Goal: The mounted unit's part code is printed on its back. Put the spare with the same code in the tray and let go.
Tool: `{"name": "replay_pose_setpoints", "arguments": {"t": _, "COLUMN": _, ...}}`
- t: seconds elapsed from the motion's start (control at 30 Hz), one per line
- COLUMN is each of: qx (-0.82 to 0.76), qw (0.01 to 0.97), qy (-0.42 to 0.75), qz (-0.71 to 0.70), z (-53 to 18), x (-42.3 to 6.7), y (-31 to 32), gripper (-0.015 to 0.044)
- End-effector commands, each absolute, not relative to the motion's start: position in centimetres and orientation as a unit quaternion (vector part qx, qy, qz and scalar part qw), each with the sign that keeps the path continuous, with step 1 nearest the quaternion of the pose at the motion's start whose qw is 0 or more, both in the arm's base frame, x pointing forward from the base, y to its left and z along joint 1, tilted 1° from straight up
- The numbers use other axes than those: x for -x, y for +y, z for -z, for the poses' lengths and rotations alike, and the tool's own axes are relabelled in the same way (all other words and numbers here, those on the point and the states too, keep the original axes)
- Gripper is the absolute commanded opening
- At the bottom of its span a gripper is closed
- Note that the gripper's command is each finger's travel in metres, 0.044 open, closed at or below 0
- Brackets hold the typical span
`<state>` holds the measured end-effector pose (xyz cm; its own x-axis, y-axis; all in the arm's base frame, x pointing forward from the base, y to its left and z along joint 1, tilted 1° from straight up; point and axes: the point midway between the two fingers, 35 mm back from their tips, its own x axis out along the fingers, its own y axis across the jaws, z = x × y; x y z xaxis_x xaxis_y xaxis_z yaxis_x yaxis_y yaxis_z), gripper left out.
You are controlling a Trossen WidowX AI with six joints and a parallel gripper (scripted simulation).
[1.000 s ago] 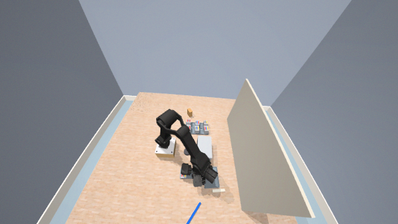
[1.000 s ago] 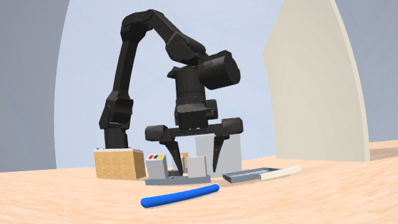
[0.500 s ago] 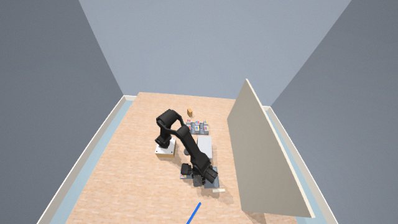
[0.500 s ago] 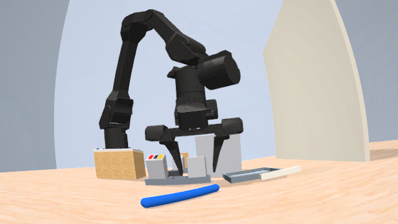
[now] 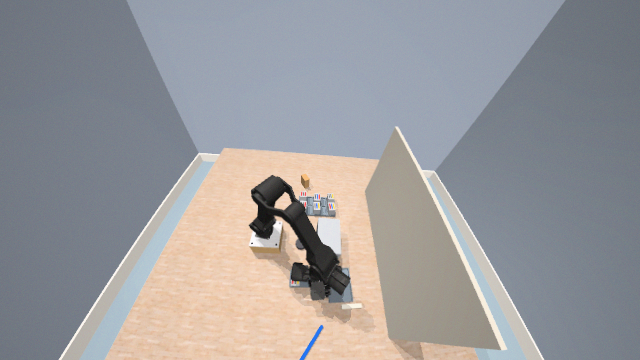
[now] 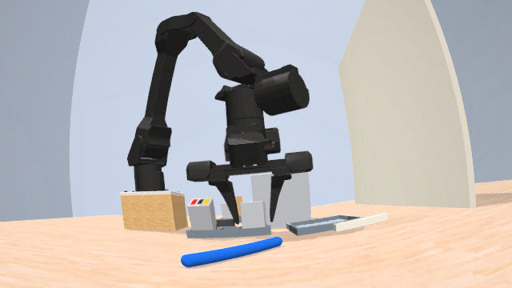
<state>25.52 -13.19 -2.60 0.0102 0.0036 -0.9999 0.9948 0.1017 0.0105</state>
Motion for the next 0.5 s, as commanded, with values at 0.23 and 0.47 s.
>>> {"name": "replay_pose_setpoints", "arguments": {"t": 0.23, "qx": -0.477, "qw": 0.527, "qy": 0.523, "qz": 0.470, "z": 2.60, "x": -25.53, "y": -13.18, "gripper": 0.0076}}
{"name": "replay_pose_setpoints", "arguments": {"t": 0.47, "qx": -0.477, "qw": 0.527, "qy": 0.523, "qz": 0.470, "z": 2.60, "x": -25.53, "y": -13.18, "gripper": 0.0000}}
